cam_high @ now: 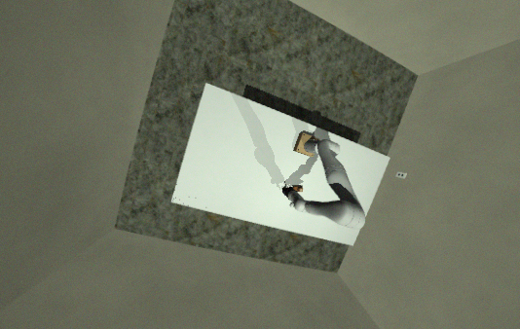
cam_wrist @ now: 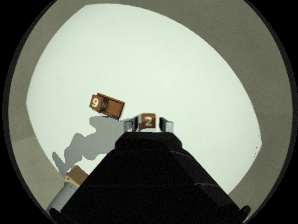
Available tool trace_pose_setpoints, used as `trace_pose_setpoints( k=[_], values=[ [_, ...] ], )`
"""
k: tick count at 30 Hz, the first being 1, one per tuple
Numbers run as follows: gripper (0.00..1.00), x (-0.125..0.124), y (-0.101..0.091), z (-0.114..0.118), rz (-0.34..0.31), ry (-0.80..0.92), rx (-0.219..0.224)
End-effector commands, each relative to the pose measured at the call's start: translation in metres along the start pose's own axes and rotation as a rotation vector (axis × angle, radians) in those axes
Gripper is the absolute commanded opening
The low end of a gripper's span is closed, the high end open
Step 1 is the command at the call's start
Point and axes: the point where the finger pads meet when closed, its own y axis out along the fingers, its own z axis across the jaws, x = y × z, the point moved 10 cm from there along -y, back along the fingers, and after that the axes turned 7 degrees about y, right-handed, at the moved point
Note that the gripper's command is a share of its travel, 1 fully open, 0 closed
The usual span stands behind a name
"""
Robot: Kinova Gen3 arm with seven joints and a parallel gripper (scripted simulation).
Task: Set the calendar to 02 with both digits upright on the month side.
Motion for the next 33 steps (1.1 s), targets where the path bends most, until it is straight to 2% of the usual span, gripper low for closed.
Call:
trace_pose_setpoints(
  k=[1, 33],
  values=[
    [0.90, -0.0003, -0.0005, 0.0002, 0.001, 0.000, 0.001],
    [0.90, -0.0003, -0.0048, 0.0002, 0.001, 0.000, 0.001]
  ],
)
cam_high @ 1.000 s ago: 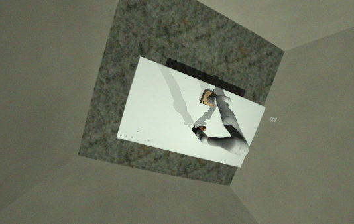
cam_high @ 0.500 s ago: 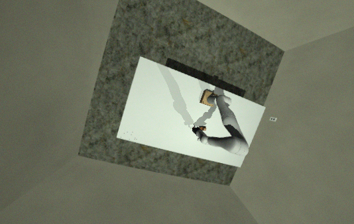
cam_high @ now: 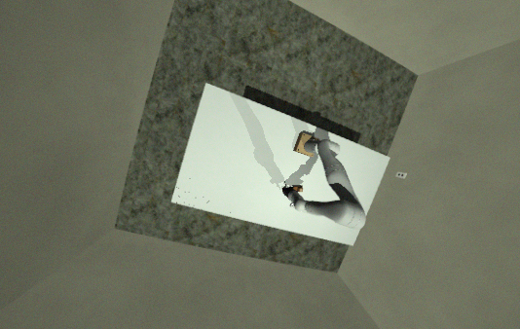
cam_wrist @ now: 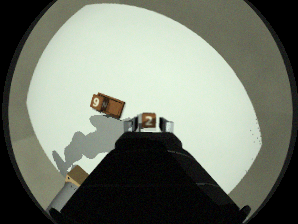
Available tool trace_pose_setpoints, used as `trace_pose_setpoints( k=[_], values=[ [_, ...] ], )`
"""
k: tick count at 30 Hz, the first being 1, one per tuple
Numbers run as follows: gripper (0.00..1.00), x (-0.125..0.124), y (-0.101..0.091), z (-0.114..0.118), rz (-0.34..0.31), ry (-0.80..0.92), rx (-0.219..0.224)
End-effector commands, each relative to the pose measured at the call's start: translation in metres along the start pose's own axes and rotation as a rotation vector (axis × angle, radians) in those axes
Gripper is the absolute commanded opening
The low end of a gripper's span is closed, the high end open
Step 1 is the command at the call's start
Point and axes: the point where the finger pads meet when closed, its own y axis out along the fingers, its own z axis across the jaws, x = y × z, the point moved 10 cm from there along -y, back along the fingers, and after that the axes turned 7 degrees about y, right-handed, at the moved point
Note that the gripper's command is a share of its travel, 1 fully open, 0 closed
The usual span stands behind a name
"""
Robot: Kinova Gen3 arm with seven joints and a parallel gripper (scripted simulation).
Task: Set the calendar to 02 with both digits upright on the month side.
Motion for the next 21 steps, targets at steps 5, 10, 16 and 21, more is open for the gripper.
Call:
trace_pose_setpoints(
  k=[5, 10, 16, 21],
  values=[
    [0.90, -0.001, -0.013, 0.001, 0.005, 0.000, 0.003],
    [0.90, -0.001, -0.026, 0.001, 0.005, 0.000, 0.003],
    [0.90, -0.001, -0.038, 0.001, 0.005, 0.000, 0.003],
    [0.90, -0.001, -0.039, 0.001, 0.004, 0.000, 0.003]
  ],
)
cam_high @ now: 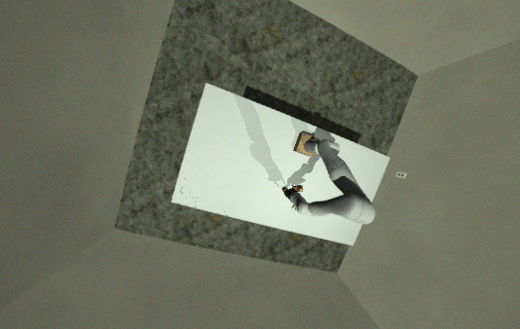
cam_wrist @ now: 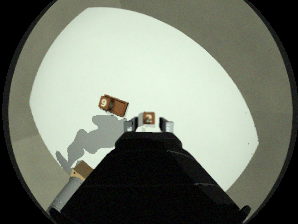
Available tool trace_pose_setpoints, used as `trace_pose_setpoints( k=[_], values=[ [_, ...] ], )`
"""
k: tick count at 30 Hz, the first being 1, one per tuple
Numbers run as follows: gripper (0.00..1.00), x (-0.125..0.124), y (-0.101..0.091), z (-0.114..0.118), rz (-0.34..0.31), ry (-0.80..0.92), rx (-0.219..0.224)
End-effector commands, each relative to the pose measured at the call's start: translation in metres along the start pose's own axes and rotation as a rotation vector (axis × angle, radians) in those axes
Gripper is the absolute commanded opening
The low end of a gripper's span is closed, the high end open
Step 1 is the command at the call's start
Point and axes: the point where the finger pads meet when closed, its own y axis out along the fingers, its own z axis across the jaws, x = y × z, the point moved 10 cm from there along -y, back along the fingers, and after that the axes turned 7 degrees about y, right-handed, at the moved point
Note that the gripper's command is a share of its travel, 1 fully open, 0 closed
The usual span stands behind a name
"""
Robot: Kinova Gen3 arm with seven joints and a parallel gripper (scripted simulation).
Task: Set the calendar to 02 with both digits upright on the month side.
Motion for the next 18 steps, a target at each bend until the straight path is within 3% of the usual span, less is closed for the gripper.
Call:
trace_pose_setpoints(
  k=[1, 9, 18],
  values=[
    [0.90, -0.001, -0.002, 0.001, 0.006, 0.000, 0.003],
    [0.90, -0.004, -0.001, 0.000, -0.016, -0.001, 0.000],
    [0.90, -0.014, 0.002, -0.002, -0.106, -0.003, -0.002]
  ],
)
